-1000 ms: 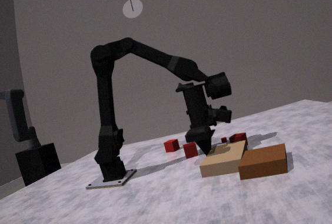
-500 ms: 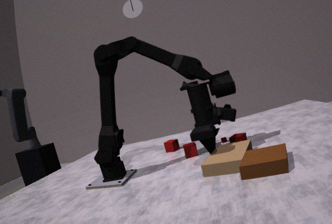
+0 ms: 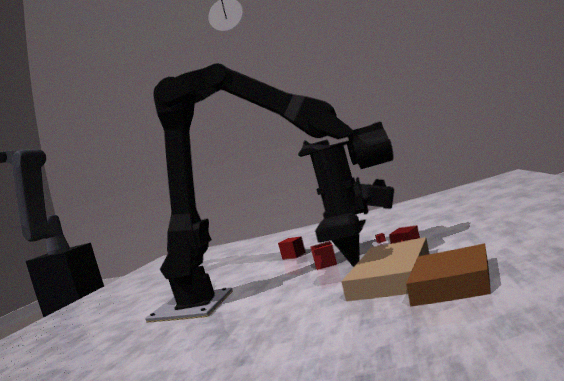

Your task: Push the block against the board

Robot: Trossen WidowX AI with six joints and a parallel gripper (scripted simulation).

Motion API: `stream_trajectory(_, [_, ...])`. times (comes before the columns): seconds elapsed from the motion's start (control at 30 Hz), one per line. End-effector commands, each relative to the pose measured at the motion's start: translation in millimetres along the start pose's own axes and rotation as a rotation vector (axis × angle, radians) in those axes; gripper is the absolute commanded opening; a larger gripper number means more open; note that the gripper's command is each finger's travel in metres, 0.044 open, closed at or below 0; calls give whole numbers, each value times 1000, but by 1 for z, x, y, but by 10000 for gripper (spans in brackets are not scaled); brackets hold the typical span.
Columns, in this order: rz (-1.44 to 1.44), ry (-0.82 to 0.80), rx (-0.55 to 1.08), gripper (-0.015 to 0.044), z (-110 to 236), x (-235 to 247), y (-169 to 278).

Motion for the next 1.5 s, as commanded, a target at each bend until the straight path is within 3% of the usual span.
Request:
stream_trajectory(0.0, [-5,1,6,0,-2,0,9])
stream_trajectory(0.57, [-5,1,8,0,-5,0,34])
stream_trajectory(0.77, [-5,1,7,0,48,0,28])
stream_trajectory(0.93, [-5,1,8,0,51,0,28])
stream_trajectory(1.47, [-382,4,-53,0,57,-35,-24])
Point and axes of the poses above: the point midway between the two fingers, 35 mm back from their tips, its own z axis back along the fingers, its own x axis across the jaws, y = z × x, the point moved 5 cm from there along z, back along the fingers
